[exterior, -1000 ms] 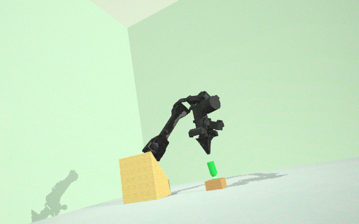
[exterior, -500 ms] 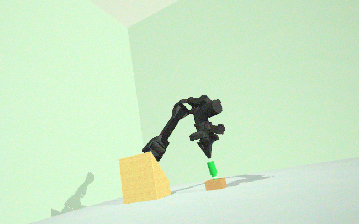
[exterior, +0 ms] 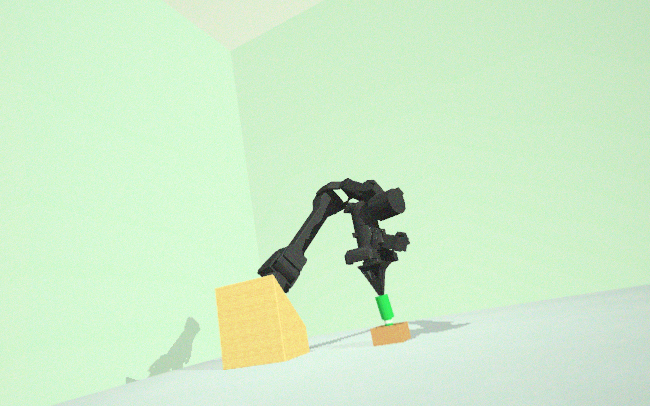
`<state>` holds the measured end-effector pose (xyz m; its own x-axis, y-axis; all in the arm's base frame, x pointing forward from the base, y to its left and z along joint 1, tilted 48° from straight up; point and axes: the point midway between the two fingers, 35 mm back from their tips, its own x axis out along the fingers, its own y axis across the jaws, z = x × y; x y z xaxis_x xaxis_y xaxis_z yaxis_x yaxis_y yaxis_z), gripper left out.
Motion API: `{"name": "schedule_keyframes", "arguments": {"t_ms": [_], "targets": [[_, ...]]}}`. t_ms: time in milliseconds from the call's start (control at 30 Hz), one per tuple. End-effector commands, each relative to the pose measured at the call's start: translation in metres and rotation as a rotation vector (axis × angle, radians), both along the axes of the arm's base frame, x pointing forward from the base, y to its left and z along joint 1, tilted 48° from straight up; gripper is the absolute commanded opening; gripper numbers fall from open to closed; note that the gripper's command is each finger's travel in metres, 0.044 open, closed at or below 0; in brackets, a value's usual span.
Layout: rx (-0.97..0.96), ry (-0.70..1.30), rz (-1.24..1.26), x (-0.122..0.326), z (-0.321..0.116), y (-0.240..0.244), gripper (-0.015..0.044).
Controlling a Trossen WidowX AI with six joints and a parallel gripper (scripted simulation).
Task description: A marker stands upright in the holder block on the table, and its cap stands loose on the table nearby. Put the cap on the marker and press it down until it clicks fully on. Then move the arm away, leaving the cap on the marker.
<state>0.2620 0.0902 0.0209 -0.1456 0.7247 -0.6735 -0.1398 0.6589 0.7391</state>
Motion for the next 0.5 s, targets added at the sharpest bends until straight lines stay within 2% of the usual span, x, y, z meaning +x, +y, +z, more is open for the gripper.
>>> {"name": "schedule_keyframes", "arguments": {"t_ms": [0, 300, 467], "targets": [[0.004, 0.005, 0.009, -0.003, -0.005, 0.007, 0.0], [0.0, -0.004, 0.002, 0.001, 0.0, 0.001, 0.0], [-0.006, -0.004, 0.001, 0.013, 0.042, -0.047, 0.0]]}}
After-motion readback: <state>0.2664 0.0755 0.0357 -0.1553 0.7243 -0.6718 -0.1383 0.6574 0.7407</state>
